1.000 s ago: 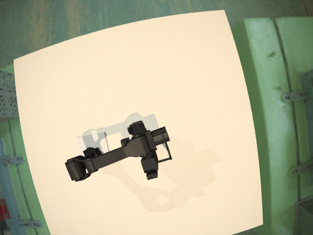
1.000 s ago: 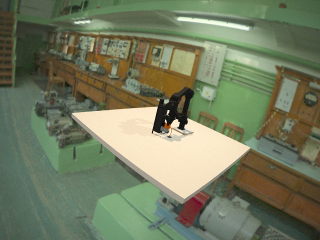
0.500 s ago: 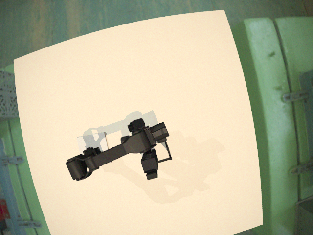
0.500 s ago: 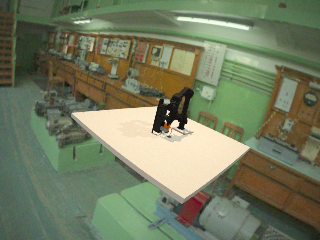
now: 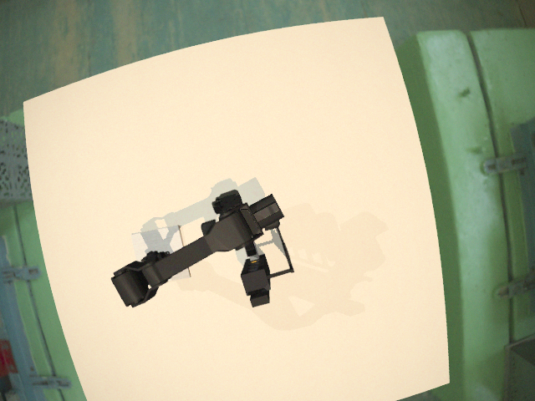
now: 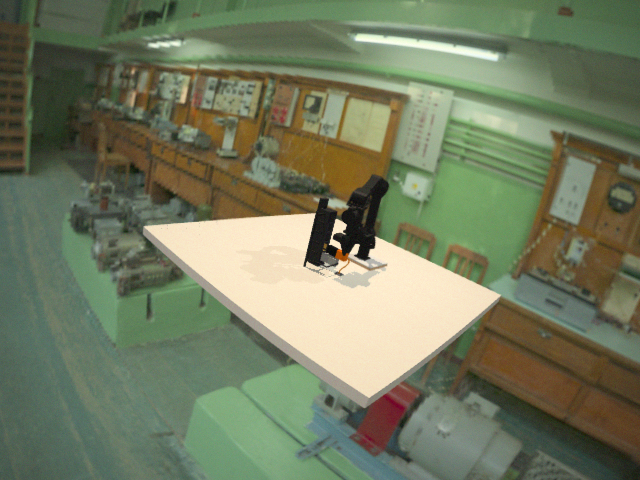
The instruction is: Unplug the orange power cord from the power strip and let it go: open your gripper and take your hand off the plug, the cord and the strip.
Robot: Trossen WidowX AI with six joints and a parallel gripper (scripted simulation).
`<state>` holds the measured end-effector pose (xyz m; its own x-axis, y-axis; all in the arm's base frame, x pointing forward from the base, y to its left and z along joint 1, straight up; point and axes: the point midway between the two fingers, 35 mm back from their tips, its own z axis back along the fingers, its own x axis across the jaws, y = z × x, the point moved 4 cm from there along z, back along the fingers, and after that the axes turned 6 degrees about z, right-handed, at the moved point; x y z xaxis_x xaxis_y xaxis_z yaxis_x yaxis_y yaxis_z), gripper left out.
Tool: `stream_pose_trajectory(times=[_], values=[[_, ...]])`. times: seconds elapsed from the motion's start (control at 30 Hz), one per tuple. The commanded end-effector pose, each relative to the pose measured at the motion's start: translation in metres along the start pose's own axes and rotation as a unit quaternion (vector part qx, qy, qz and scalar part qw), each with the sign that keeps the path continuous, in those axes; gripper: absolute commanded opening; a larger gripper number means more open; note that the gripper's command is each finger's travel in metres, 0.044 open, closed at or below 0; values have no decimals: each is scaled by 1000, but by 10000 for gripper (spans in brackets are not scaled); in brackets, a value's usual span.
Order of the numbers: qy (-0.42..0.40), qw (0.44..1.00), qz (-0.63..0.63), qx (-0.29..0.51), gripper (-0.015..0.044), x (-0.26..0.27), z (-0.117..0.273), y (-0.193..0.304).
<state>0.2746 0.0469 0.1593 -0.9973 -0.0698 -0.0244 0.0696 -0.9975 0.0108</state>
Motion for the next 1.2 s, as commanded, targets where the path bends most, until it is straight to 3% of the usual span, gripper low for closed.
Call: stream_pose_trajectory(times=[0.0, 0.3, 0.47, 1.17], values=[[2, 1000, 2, -3, 210, 2, 0, 1], [2, 1000, 2, -4, 440, -2, 4, -18], [2, 1000, 2, -6, 440, -4, 13, -58], [2, 1000, 2, -6, 440, -4, 13, -58]])
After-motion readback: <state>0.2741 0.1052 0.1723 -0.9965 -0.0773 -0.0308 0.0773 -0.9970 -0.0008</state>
